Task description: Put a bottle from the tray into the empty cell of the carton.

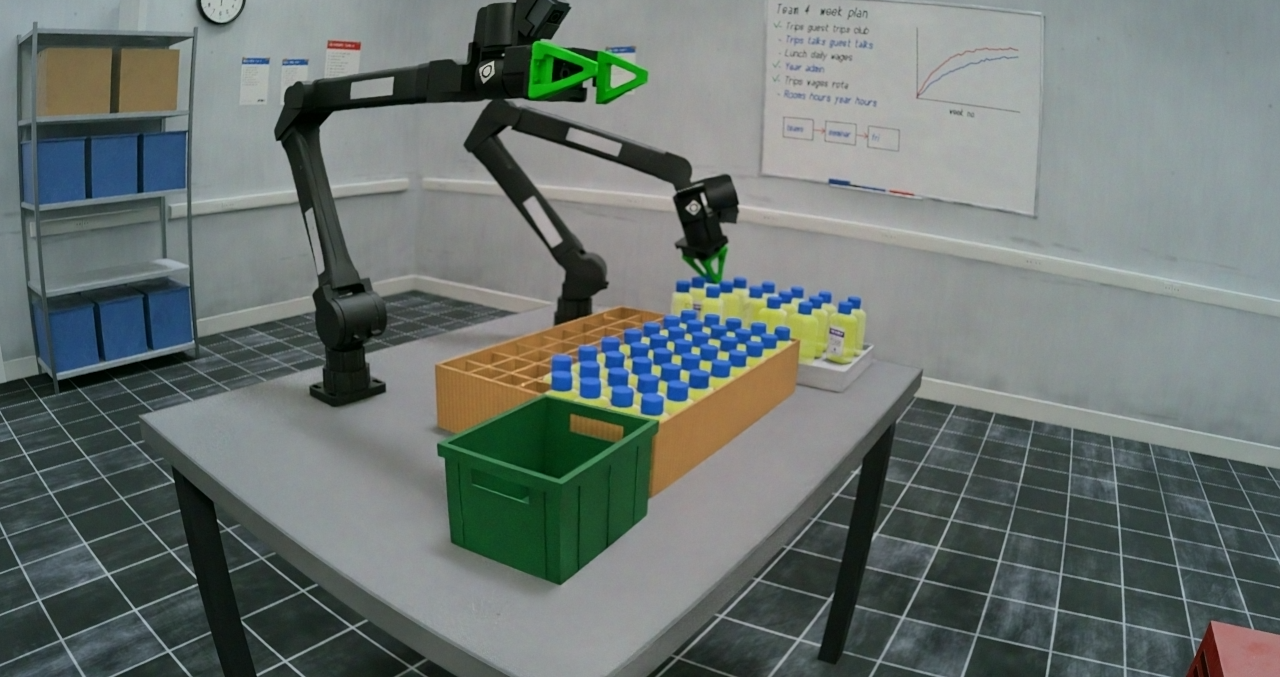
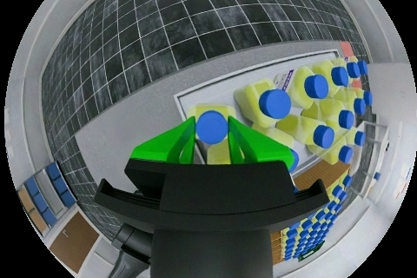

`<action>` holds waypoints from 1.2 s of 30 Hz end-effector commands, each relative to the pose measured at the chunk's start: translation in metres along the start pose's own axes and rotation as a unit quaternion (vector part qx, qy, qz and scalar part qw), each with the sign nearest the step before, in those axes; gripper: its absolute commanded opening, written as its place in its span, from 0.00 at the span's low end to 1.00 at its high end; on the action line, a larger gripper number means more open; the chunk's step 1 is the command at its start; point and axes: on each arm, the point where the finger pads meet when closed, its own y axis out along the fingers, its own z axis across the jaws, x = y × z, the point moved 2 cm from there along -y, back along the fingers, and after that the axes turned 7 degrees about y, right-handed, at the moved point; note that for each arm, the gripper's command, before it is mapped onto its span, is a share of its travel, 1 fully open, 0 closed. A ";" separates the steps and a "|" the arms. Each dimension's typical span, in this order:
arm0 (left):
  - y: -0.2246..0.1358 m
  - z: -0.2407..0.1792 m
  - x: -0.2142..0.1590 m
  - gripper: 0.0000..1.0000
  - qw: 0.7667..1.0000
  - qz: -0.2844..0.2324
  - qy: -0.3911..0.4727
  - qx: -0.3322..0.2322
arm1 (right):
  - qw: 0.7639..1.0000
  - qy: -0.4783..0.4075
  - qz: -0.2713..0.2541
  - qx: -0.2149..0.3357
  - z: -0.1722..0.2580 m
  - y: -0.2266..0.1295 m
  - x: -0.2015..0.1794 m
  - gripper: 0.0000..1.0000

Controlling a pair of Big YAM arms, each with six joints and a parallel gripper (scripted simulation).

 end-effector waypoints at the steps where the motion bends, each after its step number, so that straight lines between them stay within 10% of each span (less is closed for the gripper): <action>1: -0.017 -0.011 0.026 0.32 1.000 -0.025 -0.008 -0.014 | 0.999 -0.001 -0.040 0.003 0.003 0.006 0.046 1.00; 36: -0.017 -0.011 0.026 0.30 1.000 -0.025 -0.008 -0.014 | 0.999 -0.001 -0.040 0.003 0.003 0.006 0.046 1.00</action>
